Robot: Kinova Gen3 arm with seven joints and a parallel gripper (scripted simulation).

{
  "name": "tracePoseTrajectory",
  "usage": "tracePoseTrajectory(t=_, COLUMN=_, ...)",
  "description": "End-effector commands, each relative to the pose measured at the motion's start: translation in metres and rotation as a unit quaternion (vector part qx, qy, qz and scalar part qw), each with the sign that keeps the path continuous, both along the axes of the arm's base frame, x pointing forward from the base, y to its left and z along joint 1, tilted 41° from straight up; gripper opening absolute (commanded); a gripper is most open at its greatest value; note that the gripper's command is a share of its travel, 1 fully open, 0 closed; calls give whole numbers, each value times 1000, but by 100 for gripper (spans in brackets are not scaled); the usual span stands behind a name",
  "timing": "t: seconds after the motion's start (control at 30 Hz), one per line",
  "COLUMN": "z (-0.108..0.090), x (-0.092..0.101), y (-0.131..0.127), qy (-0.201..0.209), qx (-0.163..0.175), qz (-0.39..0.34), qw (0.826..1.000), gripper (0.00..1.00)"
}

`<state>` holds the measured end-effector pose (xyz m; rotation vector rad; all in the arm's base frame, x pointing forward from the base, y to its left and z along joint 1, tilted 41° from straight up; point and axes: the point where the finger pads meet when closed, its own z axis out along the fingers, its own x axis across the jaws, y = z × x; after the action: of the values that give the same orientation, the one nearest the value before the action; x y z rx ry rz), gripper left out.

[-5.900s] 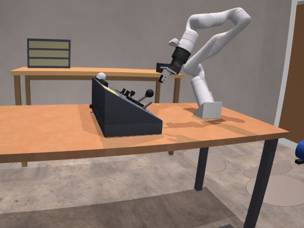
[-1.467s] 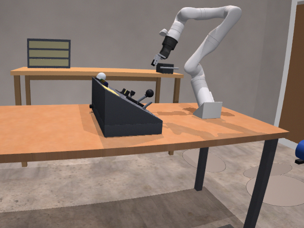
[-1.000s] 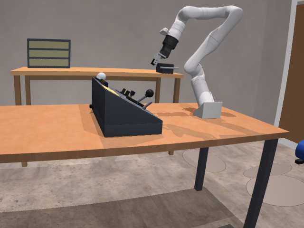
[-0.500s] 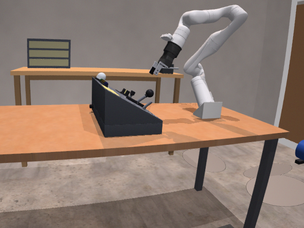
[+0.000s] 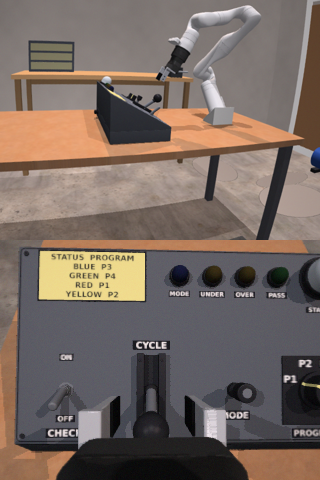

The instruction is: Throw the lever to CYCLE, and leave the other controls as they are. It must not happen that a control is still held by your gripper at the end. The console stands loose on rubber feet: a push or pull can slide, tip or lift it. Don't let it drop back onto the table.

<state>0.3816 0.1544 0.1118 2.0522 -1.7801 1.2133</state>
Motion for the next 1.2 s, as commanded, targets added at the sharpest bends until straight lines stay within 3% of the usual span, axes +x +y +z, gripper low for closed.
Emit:
tracePoseTrajectory(t=0.0, z=1, x=3, y=2, qy=-5, qx=3, qz=0, qw=1000, gripper=100)
tracePoseTrajectory(t=1.0, z=0, x=2, y=1, qy=-5, qx=3, qz=-1, qw=1000, gripper=100)
tracePoseTrajectory(t=1.17, z=-9, x=-24, y=-7, qy=-5, qx=2, qz=0, qw=1000, gripper=100)
